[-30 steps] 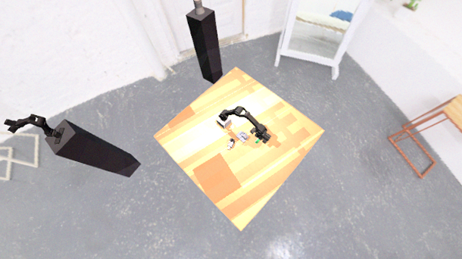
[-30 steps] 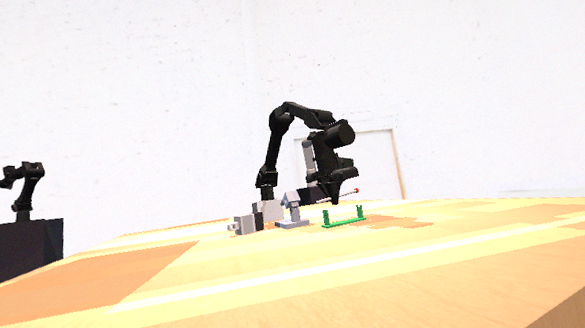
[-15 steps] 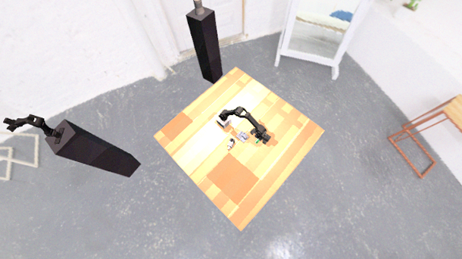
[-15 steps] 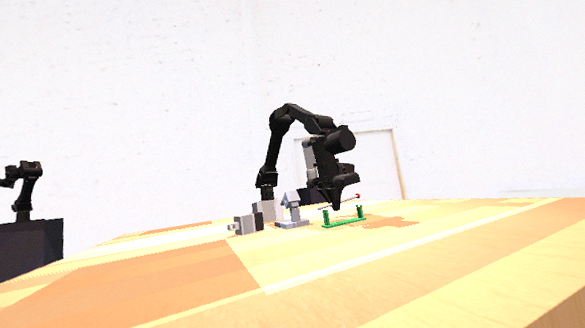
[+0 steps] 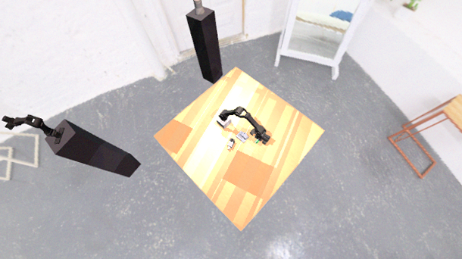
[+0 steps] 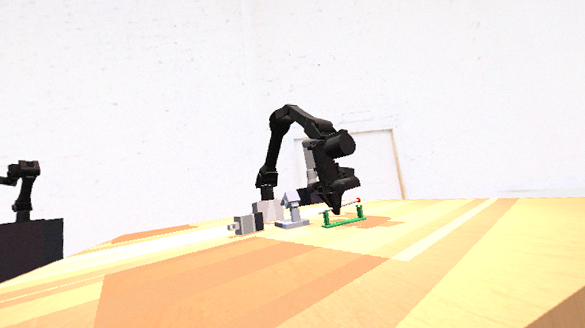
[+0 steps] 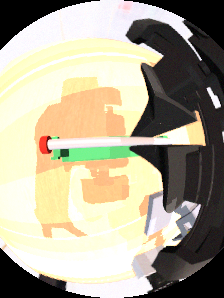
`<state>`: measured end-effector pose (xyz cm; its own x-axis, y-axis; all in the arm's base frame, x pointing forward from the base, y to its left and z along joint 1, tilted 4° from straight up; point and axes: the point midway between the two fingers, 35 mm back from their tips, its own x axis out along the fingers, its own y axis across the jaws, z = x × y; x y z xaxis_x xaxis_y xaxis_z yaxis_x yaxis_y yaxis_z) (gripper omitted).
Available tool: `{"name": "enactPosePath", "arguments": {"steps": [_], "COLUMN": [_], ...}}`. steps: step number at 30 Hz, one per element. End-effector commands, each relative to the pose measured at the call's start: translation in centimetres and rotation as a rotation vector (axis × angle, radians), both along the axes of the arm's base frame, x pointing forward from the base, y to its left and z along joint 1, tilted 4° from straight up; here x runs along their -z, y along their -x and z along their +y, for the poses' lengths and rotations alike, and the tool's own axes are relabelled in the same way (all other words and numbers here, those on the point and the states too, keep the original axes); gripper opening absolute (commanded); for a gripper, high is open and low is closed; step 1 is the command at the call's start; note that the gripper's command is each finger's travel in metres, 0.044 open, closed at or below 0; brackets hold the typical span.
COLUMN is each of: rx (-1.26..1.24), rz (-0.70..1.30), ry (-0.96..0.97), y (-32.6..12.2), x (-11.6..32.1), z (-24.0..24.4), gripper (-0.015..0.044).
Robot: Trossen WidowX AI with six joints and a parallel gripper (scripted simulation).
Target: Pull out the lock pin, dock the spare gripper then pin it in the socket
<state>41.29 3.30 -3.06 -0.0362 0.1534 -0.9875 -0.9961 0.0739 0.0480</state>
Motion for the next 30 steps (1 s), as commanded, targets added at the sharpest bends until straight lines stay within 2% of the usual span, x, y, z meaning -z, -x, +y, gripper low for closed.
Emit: {"name": "enactPosePath", "arguments": {"steps": [1,30], "rx": [0.000,-0.003], "rz": [0.003,-0.003], "ry": [0.000,0.000], "y": [0.06,0.24], "x": [0.69,1.08], "z": [0.02,0.02], "gripper": [0.0000,0.0000]}}
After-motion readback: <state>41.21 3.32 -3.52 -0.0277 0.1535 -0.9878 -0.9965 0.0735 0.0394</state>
